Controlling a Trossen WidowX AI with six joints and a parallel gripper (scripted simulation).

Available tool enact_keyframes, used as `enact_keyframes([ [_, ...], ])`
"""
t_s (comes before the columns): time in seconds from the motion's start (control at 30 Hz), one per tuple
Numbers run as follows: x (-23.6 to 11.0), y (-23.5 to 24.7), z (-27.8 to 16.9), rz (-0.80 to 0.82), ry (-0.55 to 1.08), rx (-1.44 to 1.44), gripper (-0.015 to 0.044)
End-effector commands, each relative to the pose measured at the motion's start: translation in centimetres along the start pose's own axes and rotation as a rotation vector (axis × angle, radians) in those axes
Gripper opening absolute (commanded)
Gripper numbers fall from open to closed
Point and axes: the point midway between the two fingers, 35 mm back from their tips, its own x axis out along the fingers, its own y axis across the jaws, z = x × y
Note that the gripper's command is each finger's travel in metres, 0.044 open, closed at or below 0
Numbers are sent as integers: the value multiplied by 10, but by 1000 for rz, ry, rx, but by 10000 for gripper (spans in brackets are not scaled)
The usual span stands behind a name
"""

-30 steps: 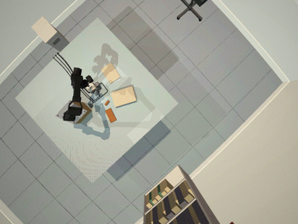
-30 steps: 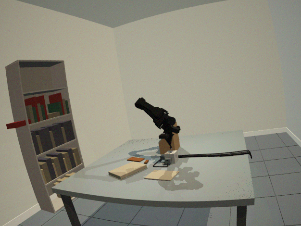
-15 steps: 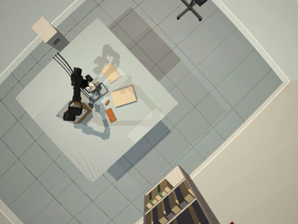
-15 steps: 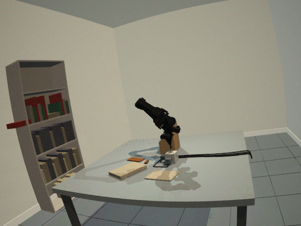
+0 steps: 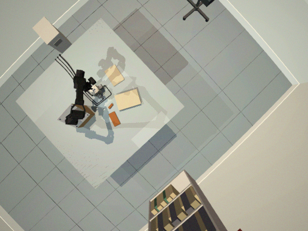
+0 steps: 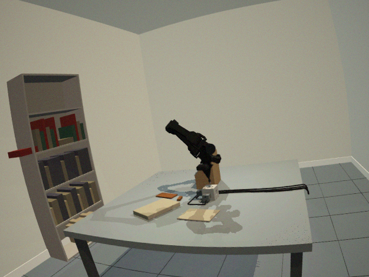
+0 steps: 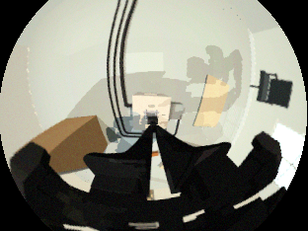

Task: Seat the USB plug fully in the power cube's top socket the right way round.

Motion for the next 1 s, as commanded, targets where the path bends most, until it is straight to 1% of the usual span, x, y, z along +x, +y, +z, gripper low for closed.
enact_keyframes([
  [0.0,1,0,0,-3,3,6,0],
  [0.97,4,0,-2,-3,10,20,0],
])
